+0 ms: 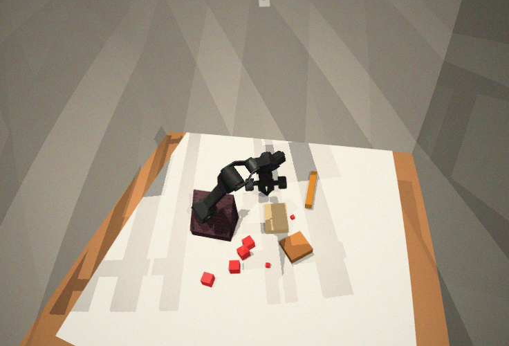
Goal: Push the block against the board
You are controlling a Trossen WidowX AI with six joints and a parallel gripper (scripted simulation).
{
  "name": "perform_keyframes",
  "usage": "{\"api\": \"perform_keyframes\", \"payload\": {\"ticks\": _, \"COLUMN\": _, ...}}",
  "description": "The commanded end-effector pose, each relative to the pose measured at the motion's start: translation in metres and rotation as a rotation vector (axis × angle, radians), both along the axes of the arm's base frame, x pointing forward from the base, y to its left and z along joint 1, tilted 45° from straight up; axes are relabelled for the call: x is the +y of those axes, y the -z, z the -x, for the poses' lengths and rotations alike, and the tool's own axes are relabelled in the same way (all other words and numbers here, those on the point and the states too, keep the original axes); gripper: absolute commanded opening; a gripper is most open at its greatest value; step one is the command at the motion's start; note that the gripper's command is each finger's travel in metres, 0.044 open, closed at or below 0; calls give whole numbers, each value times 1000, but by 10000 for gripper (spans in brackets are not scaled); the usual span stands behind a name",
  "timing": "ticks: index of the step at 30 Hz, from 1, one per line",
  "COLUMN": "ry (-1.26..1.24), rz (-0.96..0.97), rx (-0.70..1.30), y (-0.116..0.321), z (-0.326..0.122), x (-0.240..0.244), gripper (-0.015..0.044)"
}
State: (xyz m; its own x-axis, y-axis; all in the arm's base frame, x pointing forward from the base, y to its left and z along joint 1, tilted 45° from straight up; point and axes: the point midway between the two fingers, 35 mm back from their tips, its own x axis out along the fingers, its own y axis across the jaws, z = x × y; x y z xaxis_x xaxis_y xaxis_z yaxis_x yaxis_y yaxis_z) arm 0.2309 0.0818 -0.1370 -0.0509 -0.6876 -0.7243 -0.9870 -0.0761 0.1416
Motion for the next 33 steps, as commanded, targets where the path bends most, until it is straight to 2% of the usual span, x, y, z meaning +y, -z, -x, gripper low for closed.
{"api": "perform_keyframes", "payload": {"ticks": 1, "ry": -5, "rz": 9, "rx": 9, "y": 23, "z": 2, "x": -28, "gripper": 0}}
{"api": "perform_keyframes", "payload": {"ticks": 9, "ry": -5, "rz": 10, "rx": 10, "y": 30, "z": 2, "x": -38, "gripper": 0}}
{"api": "perform_keyframes", "payload": {"ticks": 33, "ry": -7, "rz": 8, "rx": 10, "y": 4, "z": -8, "x": -65, "gripper": 0}}
